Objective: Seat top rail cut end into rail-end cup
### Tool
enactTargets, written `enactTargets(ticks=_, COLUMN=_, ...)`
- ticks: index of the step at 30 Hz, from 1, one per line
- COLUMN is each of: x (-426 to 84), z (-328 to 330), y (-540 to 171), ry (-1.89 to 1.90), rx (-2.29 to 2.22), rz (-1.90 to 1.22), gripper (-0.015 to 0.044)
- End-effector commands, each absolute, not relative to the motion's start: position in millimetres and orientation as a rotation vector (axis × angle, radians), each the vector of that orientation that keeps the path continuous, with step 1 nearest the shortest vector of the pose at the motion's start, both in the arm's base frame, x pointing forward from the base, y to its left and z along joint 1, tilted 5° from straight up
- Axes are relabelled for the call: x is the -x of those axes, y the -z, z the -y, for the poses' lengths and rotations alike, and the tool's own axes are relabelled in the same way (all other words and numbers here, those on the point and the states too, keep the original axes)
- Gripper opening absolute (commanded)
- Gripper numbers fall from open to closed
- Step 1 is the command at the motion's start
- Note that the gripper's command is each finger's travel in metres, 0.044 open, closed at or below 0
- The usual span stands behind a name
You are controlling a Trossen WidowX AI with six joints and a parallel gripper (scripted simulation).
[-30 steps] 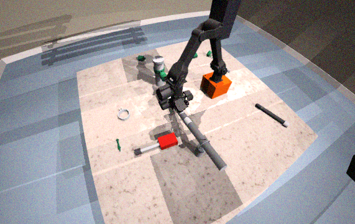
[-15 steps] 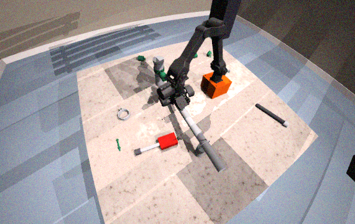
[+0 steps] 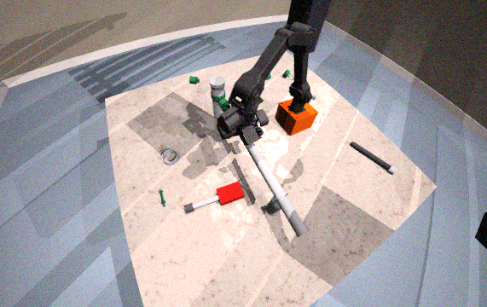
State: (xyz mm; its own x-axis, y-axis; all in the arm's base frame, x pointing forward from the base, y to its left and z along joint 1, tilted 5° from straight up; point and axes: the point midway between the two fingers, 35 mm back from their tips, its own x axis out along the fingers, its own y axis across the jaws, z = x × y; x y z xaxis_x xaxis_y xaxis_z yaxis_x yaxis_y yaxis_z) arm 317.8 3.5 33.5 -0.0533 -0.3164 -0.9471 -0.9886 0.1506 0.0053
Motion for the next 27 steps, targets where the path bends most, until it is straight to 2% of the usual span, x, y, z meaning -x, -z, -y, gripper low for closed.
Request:
enactTargets(ticks=1, x=-319.0, z=-2.9, y=-36.5, ry=-0.938, rx=1.32, rz=-1.532, gripper=0.0)
enactTargets(ticks=27, x=-322.0, z=-2.1, y=-40.5, ry=-0.948, rx=1.311, rz=-1.532, gripper=0.0)
